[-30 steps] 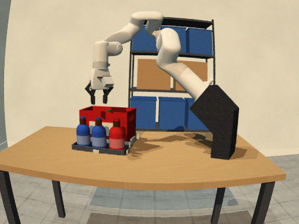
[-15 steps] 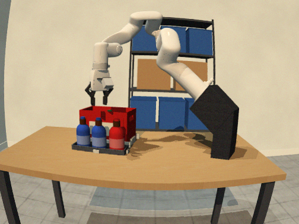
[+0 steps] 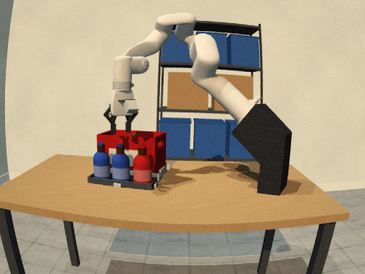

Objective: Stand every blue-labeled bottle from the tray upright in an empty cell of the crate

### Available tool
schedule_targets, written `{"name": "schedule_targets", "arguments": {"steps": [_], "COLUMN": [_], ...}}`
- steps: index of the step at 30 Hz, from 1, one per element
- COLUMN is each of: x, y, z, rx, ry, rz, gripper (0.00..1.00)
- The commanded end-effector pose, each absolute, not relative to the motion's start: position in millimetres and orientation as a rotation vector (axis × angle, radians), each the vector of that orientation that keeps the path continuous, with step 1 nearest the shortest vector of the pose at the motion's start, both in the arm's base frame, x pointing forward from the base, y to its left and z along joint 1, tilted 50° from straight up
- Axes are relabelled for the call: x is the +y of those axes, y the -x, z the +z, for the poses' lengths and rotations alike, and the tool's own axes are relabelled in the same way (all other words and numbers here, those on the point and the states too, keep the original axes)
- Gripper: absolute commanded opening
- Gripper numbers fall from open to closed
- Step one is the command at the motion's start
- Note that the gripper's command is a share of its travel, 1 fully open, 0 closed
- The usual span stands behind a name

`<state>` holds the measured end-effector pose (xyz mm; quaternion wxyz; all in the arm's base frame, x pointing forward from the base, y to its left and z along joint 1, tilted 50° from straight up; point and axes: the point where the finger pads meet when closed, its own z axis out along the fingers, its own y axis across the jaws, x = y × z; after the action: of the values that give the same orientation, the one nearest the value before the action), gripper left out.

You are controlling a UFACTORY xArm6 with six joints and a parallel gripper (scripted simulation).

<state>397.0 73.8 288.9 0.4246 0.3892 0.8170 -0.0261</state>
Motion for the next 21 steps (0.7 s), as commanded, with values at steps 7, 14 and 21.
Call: {"name": "schedule_targets", "arguments": {"steps": [7,14,21], "x": [69.8,67.3,66.3], "y": [-406.7,-411.4,-413.3], "z": [282.3,278.0,276.4], "rx": [2.042,2.042,2.042], "ry": [-0.973,-0.973,-0.973], "rz": [-0.061,-0.061,-0.061], "gripper": [0.65,0.65,0.65]}}
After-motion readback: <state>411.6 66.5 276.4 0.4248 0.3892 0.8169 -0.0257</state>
